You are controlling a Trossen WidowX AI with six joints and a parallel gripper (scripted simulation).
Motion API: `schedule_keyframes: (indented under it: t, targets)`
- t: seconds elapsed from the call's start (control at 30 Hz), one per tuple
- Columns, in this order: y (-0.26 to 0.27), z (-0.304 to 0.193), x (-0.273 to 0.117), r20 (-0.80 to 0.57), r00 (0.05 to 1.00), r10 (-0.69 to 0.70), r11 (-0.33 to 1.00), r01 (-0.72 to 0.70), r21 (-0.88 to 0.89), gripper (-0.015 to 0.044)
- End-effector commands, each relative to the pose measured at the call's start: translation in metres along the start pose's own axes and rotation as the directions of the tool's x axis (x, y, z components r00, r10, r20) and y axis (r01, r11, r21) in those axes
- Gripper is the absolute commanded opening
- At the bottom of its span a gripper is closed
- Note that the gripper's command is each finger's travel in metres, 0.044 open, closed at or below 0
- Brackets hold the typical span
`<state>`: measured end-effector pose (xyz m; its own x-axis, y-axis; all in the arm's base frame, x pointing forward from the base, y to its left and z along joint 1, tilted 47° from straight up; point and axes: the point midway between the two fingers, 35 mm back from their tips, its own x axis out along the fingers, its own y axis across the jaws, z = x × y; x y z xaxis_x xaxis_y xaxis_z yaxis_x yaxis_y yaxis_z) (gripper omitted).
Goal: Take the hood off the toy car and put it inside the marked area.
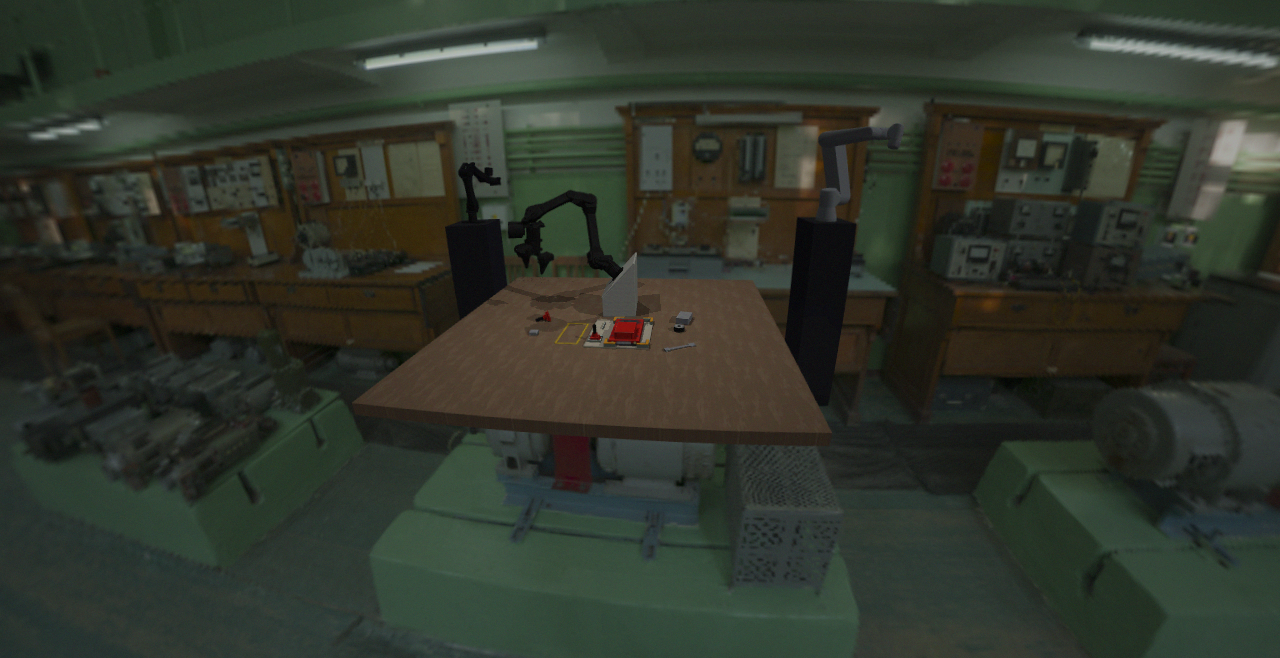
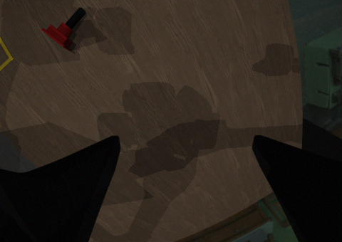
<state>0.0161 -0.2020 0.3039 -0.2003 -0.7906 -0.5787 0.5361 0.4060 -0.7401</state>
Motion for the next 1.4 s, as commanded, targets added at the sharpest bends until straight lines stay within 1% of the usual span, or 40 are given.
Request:
schedule_keyframes:
  t: [0.0,0.2,0.4,0.53,0.73,0.87,1.03,1.37]
  targets:
    - [0.015,0.028,0.012,0.013,0.998,0.053,0.998,-0.053,-0.017,0.0440]
    - [0.055,0.073,0.026,0.022,0.990,0.140,0.988,-0.139,-0.063,0.0440]
    - [0.110,0.111,0.033,0.008,0.978,0.211,0.968,-0.207,-0.142,0.0440]
    - [0.152,0.130,0.033,-0.005,0.970,0.244,0.950,-0.240,-0.199,0.0440]
    - [0.216,0.155,0.023,0.011,0.960,0.281,0.927,-0.268,-0.263,0.0440]
    - [0.260,0.162,0.015,0.013,0.955,0.296,0.913,-0.278,-0.299,0.0440]
    - [0.317,0.152,0.000,-0.015,0.951,0.310,0.851,-0.284,-0.442,0.0440]
    - [0.409,0.132,-0.017,-0.012,0.962,0.273,0.854,-0.248,-0.457,0.0440]
